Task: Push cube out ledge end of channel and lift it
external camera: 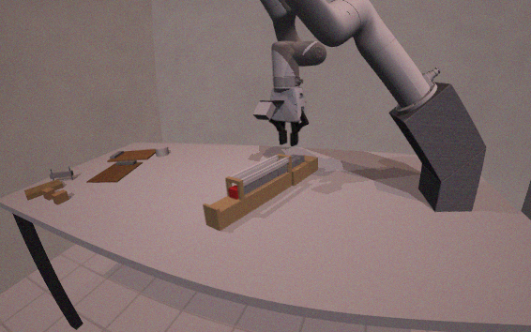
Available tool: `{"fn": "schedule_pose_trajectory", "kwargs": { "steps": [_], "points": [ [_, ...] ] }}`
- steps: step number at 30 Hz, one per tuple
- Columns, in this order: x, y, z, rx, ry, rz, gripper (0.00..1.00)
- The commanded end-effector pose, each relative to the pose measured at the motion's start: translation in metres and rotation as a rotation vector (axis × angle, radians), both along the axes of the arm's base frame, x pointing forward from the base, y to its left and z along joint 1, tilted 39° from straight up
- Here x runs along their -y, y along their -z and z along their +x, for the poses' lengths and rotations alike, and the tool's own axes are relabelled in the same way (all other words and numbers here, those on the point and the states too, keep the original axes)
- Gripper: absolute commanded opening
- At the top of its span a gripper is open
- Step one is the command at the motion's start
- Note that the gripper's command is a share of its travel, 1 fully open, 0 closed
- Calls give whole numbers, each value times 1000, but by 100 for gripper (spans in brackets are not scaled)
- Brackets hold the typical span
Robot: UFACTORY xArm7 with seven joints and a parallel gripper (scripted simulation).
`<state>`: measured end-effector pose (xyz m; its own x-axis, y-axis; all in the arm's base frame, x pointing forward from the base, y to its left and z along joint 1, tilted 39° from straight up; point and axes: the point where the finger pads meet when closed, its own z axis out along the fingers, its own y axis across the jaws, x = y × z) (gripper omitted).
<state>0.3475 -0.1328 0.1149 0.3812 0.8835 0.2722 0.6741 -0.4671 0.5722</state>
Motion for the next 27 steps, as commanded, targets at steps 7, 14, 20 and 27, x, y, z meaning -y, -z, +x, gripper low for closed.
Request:
{"fn": "schedule_pose_trajectory", "kwargs": {
  "steps": [7, 14, 20, 27],
  "points": [
    [71, 19, -26, 5, 2, -1, 0],
    [89, 33, -33, 1, 1, 0, 0],
    [90, 51, -18, 1, 1, 0, 0],
    [90, 63, -8, 1, 1, 0, 0]
  ]
}}
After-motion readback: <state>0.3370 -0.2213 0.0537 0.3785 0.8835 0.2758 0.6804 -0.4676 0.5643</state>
